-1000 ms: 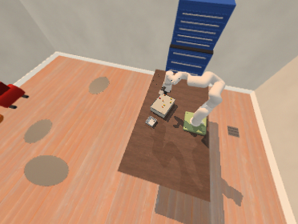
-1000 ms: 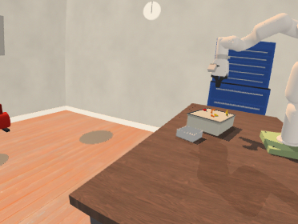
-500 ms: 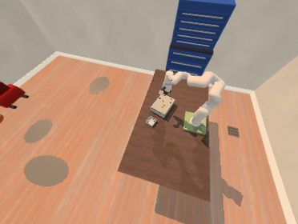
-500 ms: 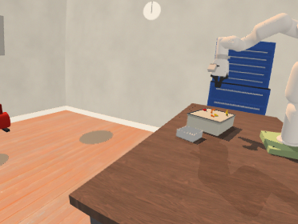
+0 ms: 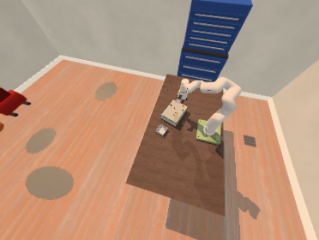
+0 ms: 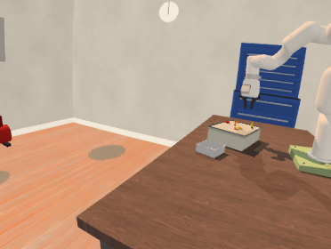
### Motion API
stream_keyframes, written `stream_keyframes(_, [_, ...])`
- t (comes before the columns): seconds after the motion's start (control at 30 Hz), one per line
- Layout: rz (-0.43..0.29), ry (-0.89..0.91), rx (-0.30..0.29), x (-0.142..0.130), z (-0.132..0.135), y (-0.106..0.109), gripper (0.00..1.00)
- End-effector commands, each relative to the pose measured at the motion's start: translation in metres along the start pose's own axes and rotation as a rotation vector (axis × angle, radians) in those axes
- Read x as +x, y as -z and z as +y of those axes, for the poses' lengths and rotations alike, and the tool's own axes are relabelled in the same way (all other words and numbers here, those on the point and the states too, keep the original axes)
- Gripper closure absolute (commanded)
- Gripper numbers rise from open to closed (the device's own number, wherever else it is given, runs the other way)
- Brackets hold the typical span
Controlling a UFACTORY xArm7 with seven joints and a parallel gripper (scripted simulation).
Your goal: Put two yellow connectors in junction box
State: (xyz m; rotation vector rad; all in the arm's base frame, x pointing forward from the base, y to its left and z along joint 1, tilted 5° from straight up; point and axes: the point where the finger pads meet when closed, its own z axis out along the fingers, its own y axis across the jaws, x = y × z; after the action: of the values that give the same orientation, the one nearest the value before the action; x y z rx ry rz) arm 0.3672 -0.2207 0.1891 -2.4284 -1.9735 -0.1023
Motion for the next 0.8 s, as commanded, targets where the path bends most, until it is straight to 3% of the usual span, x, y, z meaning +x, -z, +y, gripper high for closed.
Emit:
stream_keyframes(0.0, [0.002, 0.121, -0.029, -0.036, -0.021, -0.04, 0.71])
stream_keyframes(0.17, [-0.001, 0.157, -0.028, -0.046, -0.032, -0.053, 0.71])
stream_keyframes(0.4, [-0.001, 0.158, -0.028, -0.046, -0.033, -0.054, 0.71])
stream_keyframes(0.57, [0.0, 0.158, -0.028, -0.046, -0.032, -0.085, 0.71])
stream_keyframes(0.77, [0.0, 0.158, -0.028, -0.046, -0.031, -0.094, 0.71])
